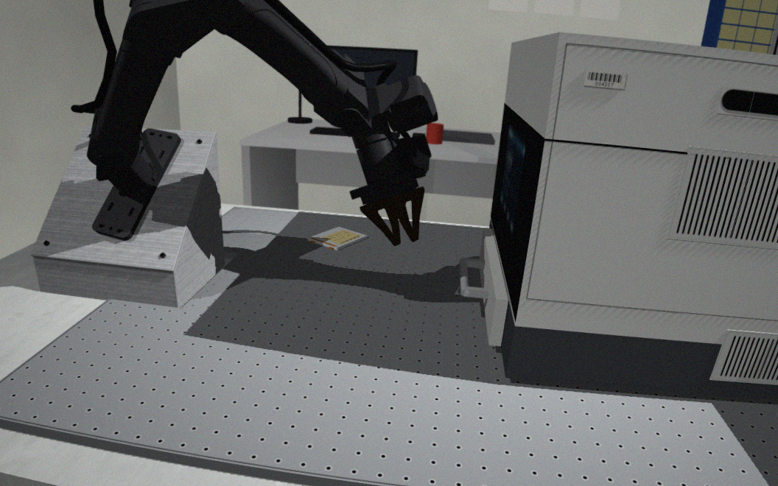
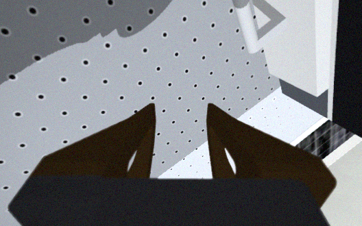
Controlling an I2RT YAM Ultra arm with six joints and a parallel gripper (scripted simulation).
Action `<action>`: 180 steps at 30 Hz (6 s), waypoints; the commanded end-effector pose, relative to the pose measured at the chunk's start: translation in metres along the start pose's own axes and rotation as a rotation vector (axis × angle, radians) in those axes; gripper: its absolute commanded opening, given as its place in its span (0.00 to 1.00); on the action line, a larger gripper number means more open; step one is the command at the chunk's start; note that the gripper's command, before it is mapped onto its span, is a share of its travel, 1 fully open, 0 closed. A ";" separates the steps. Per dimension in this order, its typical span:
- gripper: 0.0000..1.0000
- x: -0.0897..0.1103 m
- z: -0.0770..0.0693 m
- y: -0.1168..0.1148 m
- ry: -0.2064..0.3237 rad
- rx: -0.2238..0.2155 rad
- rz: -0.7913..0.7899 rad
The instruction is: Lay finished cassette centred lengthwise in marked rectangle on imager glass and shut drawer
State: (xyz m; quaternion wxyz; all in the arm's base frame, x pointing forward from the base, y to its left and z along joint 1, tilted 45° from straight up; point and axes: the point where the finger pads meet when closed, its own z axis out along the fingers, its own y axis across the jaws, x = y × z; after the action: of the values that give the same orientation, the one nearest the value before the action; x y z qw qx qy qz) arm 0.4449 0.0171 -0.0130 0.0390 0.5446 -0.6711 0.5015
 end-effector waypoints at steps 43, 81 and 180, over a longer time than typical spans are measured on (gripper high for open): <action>0.35 -0.046 0.019 -0.032 -0.299 0.356 -0.429; 0.35 -0.046 0.019 -0.032 -0.299 0.356 -0.429; 0.35 -0.068 0.085 -0.030 -0.305 0.326 -0.458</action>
State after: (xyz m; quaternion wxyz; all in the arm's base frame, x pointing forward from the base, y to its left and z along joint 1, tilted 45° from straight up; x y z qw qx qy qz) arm 0.5385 -0.0076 -0.0688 -0.0333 0.7239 -0.4812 0.4932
